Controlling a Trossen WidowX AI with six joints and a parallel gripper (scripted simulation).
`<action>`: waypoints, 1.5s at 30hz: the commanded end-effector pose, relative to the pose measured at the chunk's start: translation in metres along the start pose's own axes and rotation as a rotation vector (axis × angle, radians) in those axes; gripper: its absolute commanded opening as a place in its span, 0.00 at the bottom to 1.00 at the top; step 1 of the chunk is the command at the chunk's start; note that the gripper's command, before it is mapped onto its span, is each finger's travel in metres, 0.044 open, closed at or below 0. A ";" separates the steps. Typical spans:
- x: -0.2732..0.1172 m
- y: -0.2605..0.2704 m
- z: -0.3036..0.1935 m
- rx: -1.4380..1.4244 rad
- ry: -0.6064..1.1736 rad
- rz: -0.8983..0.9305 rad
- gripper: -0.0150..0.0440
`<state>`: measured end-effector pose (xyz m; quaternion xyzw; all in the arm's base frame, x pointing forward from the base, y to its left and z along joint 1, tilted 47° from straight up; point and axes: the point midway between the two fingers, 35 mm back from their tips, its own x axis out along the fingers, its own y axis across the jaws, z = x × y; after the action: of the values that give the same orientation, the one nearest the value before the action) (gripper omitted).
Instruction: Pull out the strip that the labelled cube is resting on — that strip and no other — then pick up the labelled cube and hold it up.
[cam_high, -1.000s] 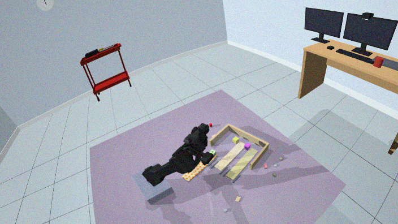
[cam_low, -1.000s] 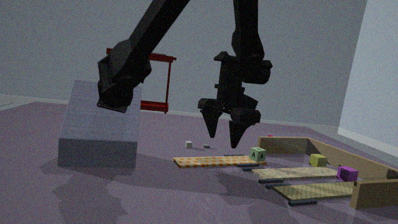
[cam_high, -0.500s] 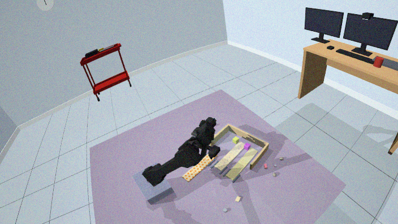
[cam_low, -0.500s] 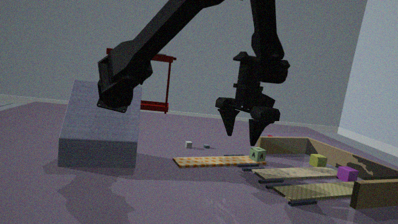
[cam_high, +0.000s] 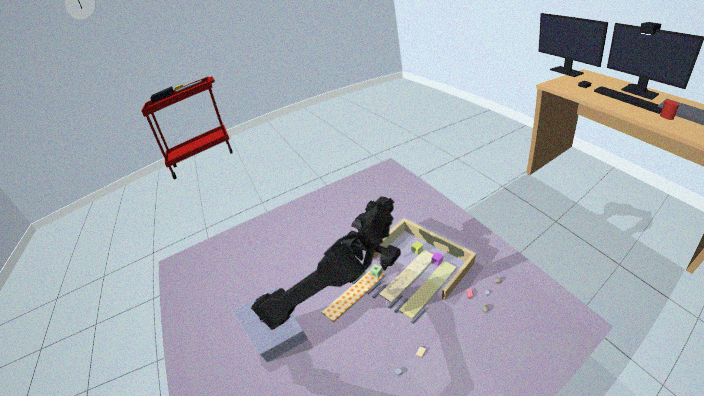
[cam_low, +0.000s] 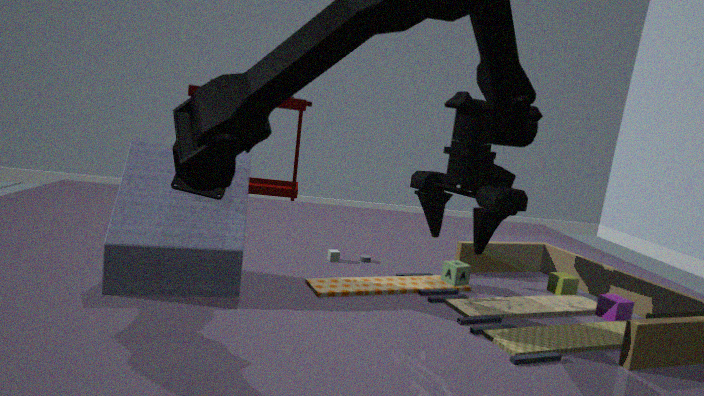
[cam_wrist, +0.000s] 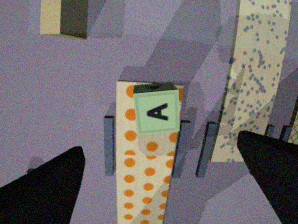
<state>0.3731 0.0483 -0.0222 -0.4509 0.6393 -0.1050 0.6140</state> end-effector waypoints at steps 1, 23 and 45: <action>0.000 -0.001 0.009 -0.007 0.002 0.000 0.96; 0.035 -0.001 0.010 -0.007 0.002 0.000 0.68; 0.053 -0.001 0.010 0.001 0.000 0.002 0.49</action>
<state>0.3904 0.0143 -0.0602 -0.4504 0.6402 -0.1042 0.6136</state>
